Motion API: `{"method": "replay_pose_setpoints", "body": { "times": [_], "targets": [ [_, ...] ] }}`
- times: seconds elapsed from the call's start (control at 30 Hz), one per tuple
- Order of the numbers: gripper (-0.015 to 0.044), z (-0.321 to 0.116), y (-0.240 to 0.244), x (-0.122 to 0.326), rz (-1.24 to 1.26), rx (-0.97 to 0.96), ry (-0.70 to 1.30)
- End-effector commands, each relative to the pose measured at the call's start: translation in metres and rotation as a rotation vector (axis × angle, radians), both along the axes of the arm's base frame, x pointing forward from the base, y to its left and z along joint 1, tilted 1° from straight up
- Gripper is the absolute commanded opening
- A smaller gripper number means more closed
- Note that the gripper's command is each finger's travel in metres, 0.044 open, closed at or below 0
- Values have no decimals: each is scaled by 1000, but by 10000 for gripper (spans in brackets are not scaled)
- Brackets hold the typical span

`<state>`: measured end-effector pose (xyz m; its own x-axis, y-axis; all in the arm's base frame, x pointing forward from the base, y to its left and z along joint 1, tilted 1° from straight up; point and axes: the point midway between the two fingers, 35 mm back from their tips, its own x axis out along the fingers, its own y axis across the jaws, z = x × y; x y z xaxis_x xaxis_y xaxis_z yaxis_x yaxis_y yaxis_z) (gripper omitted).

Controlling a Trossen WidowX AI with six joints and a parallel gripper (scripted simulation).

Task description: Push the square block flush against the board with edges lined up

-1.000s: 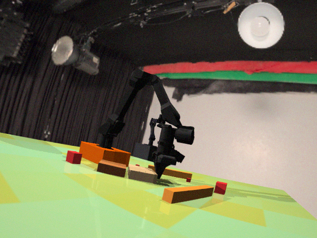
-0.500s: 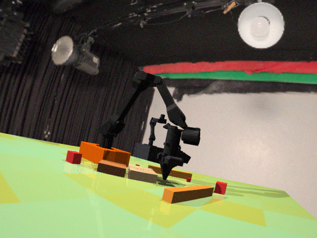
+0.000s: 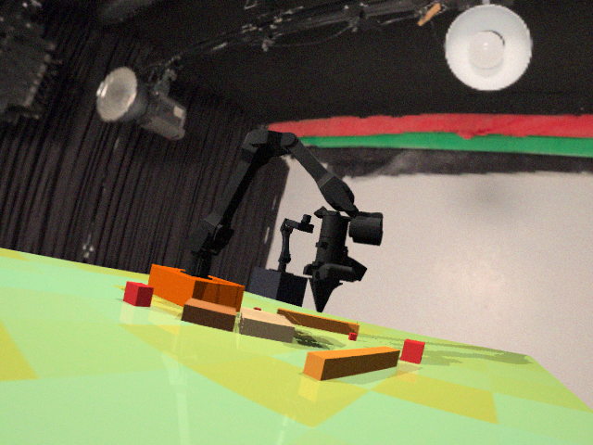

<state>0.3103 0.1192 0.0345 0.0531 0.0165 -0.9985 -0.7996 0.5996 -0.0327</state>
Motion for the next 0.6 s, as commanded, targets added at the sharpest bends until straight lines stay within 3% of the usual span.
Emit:
{"method": "replay_pose_setpoints", "body": {
  "times": [0.0, 0.13, 0.23, 0.37, 0.57],
  "targets": [
    [0, 1, -4, -3, -4, -10, 17],
    [0, 0, -34, -6, -2, -13, 17],
    [0, -3, -34, -5, -2, -13, 17],
    [0, -52, -34, -2, -2, -13, 17],
    [0, -55, -35, -3, -2, -13, 17]
  ]
}}
